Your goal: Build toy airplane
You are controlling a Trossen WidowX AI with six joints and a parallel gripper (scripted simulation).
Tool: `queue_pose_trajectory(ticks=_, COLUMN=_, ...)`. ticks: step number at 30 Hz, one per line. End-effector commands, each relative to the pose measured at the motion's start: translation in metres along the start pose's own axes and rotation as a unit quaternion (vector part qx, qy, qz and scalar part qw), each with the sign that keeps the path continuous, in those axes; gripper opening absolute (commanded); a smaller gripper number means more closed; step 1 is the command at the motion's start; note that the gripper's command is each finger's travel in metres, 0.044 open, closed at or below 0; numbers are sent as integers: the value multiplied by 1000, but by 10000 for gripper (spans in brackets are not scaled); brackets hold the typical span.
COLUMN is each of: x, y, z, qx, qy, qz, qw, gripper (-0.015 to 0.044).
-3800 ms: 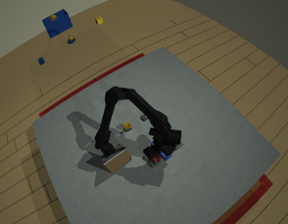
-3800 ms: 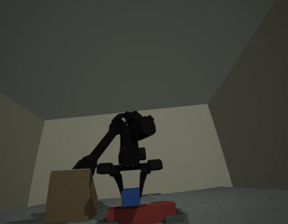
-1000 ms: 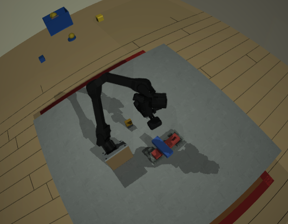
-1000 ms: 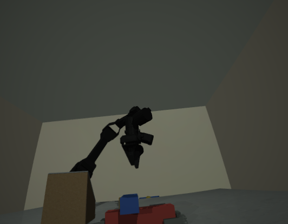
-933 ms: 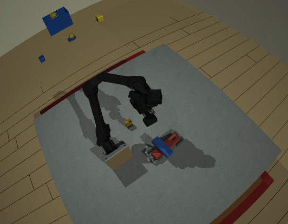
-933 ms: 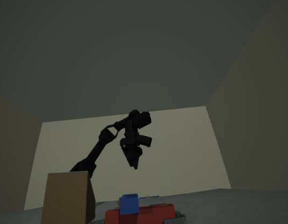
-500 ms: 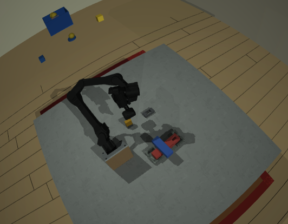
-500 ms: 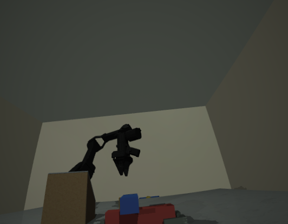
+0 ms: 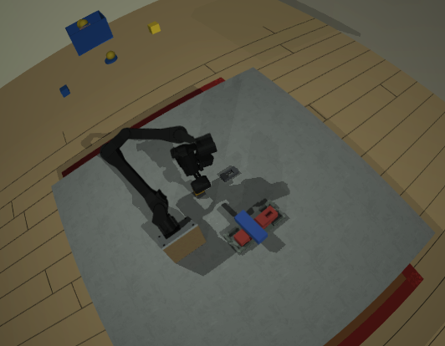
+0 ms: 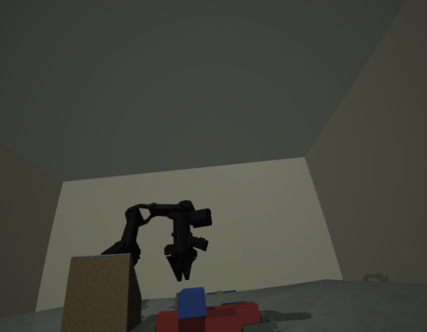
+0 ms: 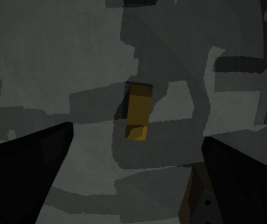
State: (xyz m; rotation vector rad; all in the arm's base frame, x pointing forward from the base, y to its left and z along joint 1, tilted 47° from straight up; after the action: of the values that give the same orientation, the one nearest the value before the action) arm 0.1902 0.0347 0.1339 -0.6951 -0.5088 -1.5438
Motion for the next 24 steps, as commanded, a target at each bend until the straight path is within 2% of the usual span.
queue_pose_trajectory(ticks=1, x=-14, y=-2, z=1, qx=-2, qy=2, qz=2, qw=1000, gripper=440)
queue_pose_trajectory(ticks=24, x=-47, y=0, z=0, qx=-1, qy=0, qz=1, qw=1000, gripper=440)
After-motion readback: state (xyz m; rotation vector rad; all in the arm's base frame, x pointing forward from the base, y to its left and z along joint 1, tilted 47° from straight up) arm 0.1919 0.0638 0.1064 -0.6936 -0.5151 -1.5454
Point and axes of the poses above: the point midway between the two fingers, 35 mm back from their tips, its own x axis back along the fingers, its own z axis across the jaws, y = z × x, the point moved 4 cm from there along x, back along the fingers
